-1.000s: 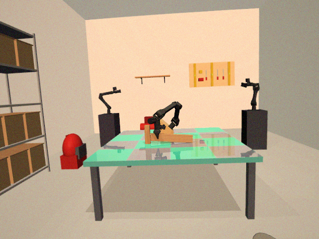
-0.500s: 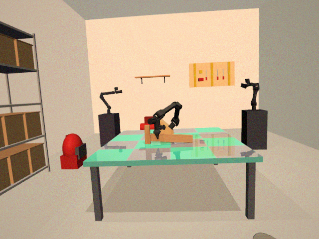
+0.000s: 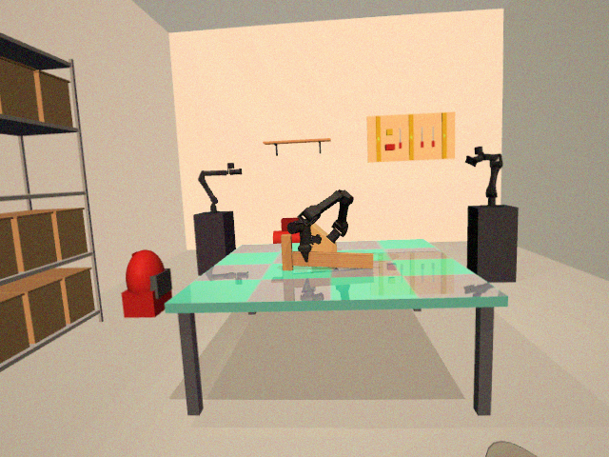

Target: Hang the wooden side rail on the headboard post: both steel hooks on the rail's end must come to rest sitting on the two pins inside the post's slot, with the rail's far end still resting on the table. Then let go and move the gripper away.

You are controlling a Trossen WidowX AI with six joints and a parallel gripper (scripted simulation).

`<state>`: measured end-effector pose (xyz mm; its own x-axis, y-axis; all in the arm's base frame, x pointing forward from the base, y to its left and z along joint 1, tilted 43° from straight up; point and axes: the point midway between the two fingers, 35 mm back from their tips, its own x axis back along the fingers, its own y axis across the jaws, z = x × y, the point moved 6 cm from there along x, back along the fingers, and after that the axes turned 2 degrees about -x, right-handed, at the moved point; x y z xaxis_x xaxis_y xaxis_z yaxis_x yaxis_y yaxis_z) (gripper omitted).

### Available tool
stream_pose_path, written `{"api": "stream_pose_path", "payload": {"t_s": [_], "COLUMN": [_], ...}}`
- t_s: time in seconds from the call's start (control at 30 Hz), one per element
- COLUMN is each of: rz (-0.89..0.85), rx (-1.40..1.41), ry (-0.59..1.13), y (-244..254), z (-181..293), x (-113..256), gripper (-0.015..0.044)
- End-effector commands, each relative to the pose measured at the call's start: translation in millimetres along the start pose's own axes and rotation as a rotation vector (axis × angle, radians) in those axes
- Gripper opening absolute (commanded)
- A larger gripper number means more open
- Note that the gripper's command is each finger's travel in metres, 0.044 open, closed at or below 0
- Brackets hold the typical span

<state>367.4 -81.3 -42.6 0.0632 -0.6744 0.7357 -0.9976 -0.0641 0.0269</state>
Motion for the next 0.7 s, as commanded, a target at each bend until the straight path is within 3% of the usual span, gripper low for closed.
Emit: {"api": "stream_pose_path", "payload": {"t_s": [0.0, 0.67], "rz": [0.002, 0.002], "rx": [-0.008, -0.008], "ry": [0.01, 0.01], "y": [1.0, 1.0], "z": [3.2, 3.2], "x": [1.0, -2.2], "gripper": [0.0, 0.0]}}
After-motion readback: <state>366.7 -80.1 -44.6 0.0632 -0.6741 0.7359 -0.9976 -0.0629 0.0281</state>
